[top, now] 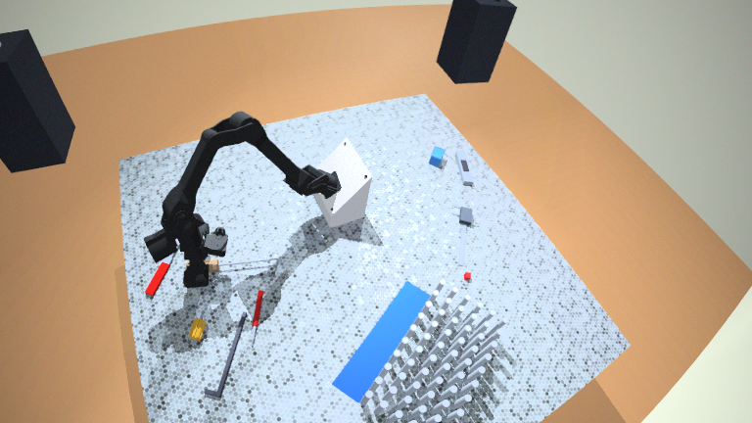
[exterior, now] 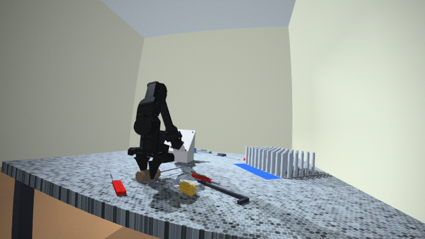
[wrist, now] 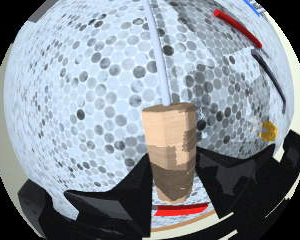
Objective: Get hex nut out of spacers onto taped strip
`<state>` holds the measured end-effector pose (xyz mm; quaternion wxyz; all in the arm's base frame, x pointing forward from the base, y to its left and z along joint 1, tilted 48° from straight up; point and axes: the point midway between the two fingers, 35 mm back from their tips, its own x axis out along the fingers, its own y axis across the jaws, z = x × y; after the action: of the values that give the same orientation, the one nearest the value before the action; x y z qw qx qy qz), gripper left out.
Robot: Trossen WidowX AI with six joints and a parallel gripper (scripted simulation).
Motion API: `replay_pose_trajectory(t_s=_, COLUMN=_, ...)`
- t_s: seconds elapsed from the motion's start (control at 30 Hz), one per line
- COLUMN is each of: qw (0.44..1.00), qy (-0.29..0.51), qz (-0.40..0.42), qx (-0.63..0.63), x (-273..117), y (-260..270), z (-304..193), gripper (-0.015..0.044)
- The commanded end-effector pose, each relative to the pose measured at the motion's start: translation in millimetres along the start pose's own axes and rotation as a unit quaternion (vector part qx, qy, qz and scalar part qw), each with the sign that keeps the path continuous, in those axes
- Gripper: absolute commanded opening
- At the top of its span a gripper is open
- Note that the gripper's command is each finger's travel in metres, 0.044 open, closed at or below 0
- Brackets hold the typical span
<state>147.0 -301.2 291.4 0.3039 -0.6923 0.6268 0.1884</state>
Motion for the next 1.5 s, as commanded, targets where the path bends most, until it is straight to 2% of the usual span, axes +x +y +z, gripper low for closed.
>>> replay_pose_trajectory(t_s=0.0, qw=1.0, qy=-0.001, qz=-0.001, qx=-0.001, x=-4.1, y=-0.6, z=0.0, gripper=0.0076)
replay_pose_trajectory(t_s=0.1, qw=1.0, qy=-0.001, qz=-0.001, qx=0.0, x=-25.5, y=-1.6, z=-0.7, gripper=0.0)
replay_pose_trajectory(t_s=0.3, qw=1.0, qy=-0.001, qz=-0.001, qx=0.001, x=-59.7, y=0.4, z=-0.4, gripper=0.0)
replay_pose_trajectory(t_s=0.47, qw=1.0, qy=-0.001, qz=0.0, qx=0.011, x=-59.4, y=1.9, z=0.0, gripper=0.0)
replay_pose_trajectory(t_s=1.0, qw=0.967, qy=0.001, qz=0.0, qx=0.255, x=-53.5, y=36.3, z=12.1, gripper=0.0)
replay_pose_trajectory(t_s=1.47, qw=0.967, qy=0.001, qz=0.0, qx=0.256, x=-44.7, y=35.8, z=11.7, gripper=0.0)
